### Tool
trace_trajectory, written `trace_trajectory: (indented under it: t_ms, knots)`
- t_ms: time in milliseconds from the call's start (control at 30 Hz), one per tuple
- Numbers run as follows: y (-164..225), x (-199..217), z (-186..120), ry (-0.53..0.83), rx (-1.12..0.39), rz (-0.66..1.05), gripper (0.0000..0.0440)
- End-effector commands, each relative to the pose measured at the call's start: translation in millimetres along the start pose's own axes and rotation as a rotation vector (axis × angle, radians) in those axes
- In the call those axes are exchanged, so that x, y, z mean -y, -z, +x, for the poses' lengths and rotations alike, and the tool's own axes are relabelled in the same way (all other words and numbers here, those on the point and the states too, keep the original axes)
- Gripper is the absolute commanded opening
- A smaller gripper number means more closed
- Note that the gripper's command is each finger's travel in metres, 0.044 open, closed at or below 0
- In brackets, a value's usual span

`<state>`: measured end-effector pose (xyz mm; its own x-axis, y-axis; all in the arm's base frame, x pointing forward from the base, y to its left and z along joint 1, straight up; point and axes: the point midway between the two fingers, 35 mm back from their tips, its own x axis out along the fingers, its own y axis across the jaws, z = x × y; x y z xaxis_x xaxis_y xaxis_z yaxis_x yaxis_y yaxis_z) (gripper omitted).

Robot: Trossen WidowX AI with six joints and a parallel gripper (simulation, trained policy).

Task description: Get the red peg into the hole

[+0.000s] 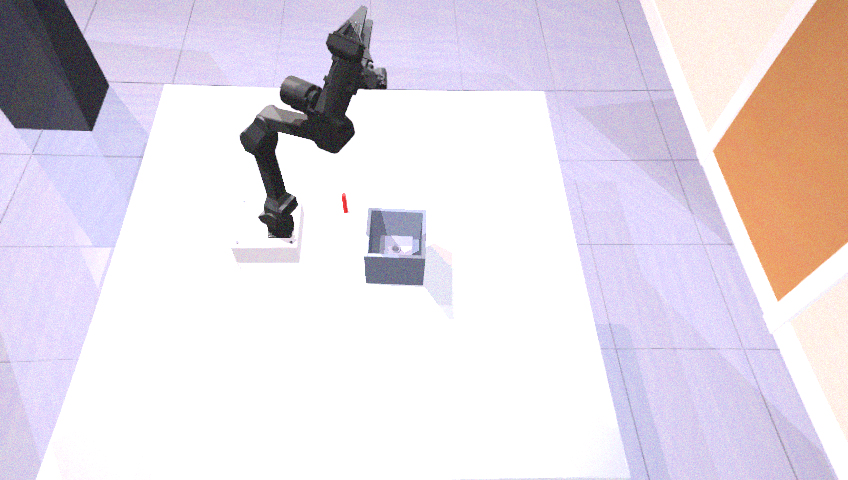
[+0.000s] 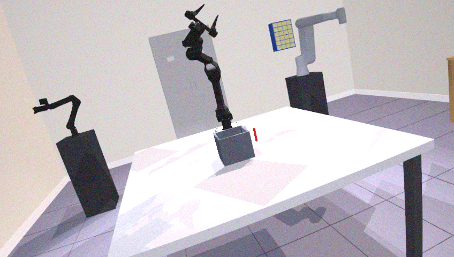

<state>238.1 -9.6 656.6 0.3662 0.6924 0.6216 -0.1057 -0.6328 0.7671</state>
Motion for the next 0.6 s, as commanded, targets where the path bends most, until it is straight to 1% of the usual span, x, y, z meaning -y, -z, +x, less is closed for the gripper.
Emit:
trace_trajectory:
  t_ms: [0, 33, 567]
  knots:
    - [-2, -3, 0, -0.014, 0.006, 0.031, 0.0424]
    - [-5, -4, 0, -0.026, 0.012, 0.064, 0.044]
    - [-42, -20, 0, -0.194, 0.062, 0.592, 0.044]
